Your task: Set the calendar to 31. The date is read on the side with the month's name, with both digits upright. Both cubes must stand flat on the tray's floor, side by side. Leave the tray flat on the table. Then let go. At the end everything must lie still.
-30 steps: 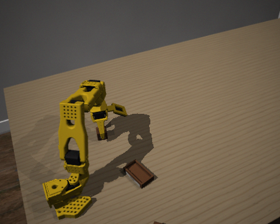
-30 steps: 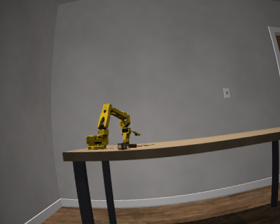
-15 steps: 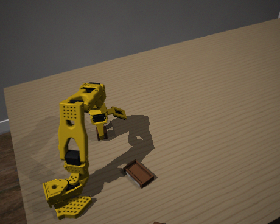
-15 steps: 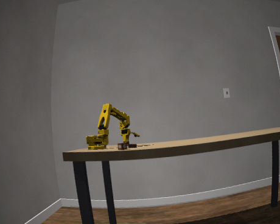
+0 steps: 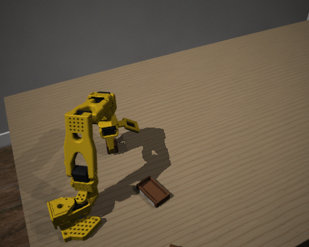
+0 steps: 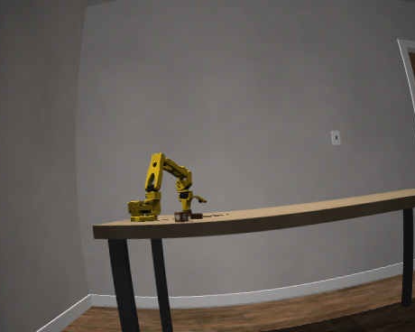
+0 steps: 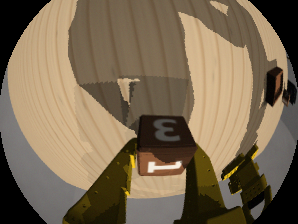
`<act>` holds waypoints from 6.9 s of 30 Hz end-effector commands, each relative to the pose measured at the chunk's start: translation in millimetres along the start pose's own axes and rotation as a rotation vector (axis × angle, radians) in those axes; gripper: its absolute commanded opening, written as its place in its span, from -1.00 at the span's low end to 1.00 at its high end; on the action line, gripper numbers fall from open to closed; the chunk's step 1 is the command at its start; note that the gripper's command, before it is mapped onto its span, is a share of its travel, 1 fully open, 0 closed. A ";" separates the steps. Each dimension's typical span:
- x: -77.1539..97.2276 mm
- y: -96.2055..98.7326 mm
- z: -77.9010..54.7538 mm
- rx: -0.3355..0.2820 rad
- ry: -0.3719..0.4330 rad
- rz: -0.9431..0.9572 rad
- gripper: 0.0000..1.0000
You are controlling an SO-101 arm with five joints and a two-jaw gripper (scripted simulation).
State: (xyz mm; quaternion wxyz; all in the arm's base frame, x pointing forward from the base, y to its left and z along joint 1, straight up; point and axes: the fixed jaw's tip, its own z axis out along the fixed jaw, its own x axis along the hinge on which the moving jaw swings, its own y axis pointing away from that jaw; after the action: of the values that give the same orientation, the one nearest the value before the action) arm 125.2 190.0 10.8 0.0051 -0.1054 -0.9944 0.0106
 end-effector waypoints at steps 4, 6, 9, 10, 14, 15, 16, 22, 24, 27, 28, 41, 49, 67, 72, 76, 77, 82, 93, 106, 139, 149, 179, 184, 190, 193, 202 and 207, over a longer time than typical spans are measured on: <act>-4.8 6.4 -13.0 -0.069 -0.027 0.002 -0.68; -4.8 6.4 -13.0 -0.069 -0.027 0.002 -0.68; -4.8 6.4 -13.0 -0.069 -0.027 0.002 -0.70; -4.8 6.4 -13.0 -0.069 -0.027 0.002 -0.72; -4.8 6.4 -13.0 -0.069 -0.027 0.002 -0.86; -4.8 6.4 -13.0 -0.069 -0.027 0.002 -0.90; -4.8 6.4 -13.0 -0.069 -0.027 0.002 -0.93; -4.8 6.4 -13.0 -0.069 -0.027 0.002 -1.00; -4.8 6.5 -13.0 -0.069 -0.027 0.002 -1.00; -4.8 6.6 -14.0 -0.069 -0.027 0.002 -1.00; -4.9 6.7 -14.8 -0.069 -0.027 0.002 -1.00; -4.6 8.3 -41.3 -0.069 -0.027 0.002 -1.00; -3.2 6.6 -60.6 -0.069 -0.027 0.002 -1.00; -2.9 6.1 -63.5 -0.069 -0.027 0.002 -1.00; -2.9 6.1 -63.5 -0.069 -0.027 0.002 -1.00; -2.9 6.1 -63.5 -0.069 -0.027 0.002 -1.00; -2.9 6.1 -63.5 -0.069 -0.027 0.002 -1.00; -2.9 6.1 -63.5 -0.069 -0.027 -0.001 -1.00; -2.7 6.1 -63.5 -0.069 -0.028 -0.025 -1.00; -1.9 6.0 -63.5 -0.067 -0.031 -0.129 -1.00; 2.5 3.8 -63.2 -0.055 -0.052 -0.760 -1.00; 3.8 2.1 -63.1 -0.049 -0.060 -1.029 -1.00; 3.6 -5.8 -62.5 -0.014 -0.088 -2.088 -1.00; 2.6 -7.2 -62.5 -0.004 -0.093 -2.308 -1.00; 0.9 -8.5 -62.4 0.009 -0.099 -2.571 -1.00; 0.6 -8.7 -62.4 0.011 -0.100 -2.615 -1.00; -2.2 -9.6 -62.4 0.033 -0.106 -2.998 -1.00; -3.9 -9.6 -62.5 0.046 -0.109 -3.201 -1.00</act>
State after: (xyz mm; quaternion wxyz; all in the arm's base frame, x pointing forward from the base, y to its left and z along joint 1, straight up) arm 122.9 176.0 58.7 0.0120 0.9904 -0.1379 -0.0051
